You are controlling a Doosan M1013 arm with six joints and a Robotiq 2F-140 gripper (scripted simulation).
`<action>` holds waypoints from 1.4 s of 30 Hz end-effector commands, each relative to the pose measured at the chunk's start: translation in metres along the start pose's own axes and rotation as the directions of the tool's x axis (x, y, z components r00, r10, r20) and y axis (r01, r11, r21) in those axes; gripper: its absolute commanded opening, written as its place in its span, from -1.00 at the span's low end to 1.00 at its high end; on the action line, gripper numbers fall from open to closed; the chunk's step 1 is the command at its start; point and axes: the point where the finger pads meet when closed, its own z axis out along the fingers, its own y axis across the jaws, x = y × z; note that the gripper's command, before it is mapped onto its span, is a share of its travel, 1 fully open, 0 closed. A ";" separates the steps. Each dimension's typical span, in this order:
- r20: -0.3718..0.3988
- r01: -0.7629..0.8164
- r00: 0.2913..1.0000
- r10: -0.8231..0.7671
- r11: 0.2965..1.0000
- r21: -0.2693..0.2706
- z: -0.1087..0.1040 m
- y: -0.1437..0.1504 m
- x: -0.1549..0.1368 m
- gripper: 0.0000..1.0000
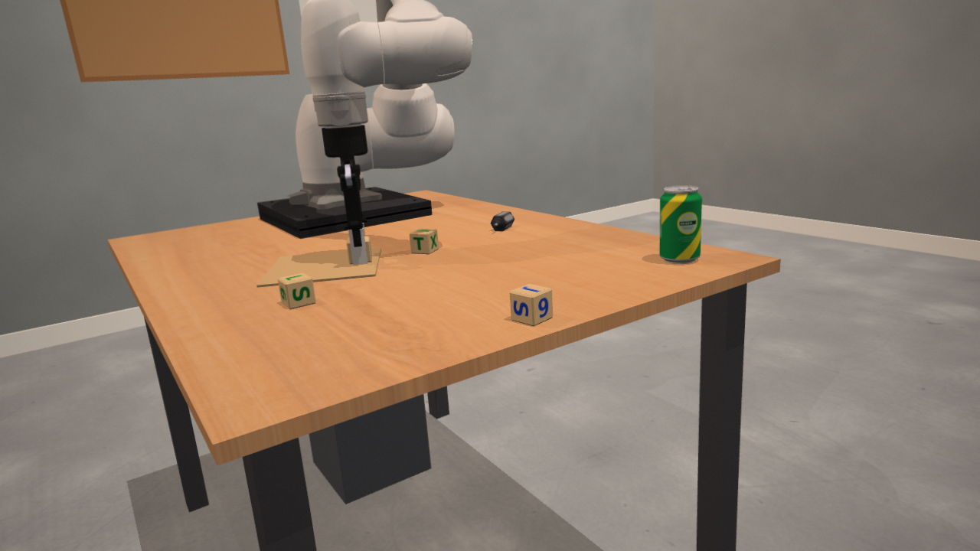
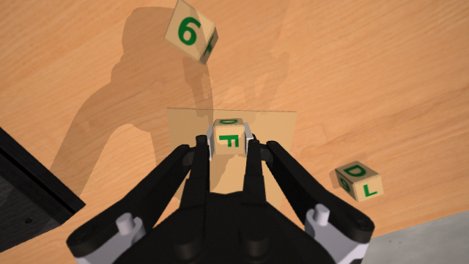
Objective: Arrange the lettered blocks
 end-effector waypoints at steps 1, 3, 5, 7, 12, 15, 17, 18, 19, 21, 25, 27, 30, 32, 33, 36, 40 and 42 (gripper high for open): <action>0.000 0.000 1.000 0.000 1.000 -0.001 -0.001 0.000 0.000 -0.33; 0.000 0.000 1.000 0.000 1.000 -0.001 -0.001 0.000 0.000 -0.28; 0.000 0.000 1.000 0.000 1.000 -0.001 -0.001 0.000 0.000 -0.28; 0.000 0.000 1.000 0.000 1.000 -0.001 -0.001 0.000 0.000 -0.24; 0.000 0.000 1.000 0.000 1.000 -0.001 -0.001 0.000 0.000 -0.20; 0.000 0.000 1.000 0.000 1.000 -0.001 -0.001 0.000 0.000 -0.15; 0.000 0.000 1.000 0.000 1.000 -0.001 -0.001 0.000 0.000 -0.15; 0.000 0.000 1.000 0.000 1.000 -0.001 -0.001 0.000 0.000 -0.15; 0.000 0.000 1.000 0.000 1.000 -0.001 -0.001 0.000 0.000 -0.15; 0.000 0.000 1.000 0.000 1.000 -0.001 -0.001 0.000 0.000 -0.15; 0.000 0.000 1.000 0.000 1.000 -0.001 -0.001 0.000 0.000 -0.15; 0.000 0.000 1.000 0.000 1.000 -0.001 -0.001 0.000 0.000 -0.15; 0.000 0.000 1.000 0.000 1.000 -0.001 -0.005 0.000 0.000 -0.15; 0.000 0.000 1.000 0.000 1.000 -0.001 -0.010 0.000 0.000 -0.15; 0.000 0.000 1.000 0.000 1.000 -0.001 -0.014 0.000 0.000 -0.15; 0.000 0.000 1.000 0.000 1.000 -0.001 -0.027 0.000 0.000 -0.15; 0.000 0.000 1.000 0.000 1.000 -0.001 -0.048 0.000 0.000 -0.15; 0.000 0.000 1.000 0.000 1.000 -0.001 -0.054 0.000 0.000 -0.15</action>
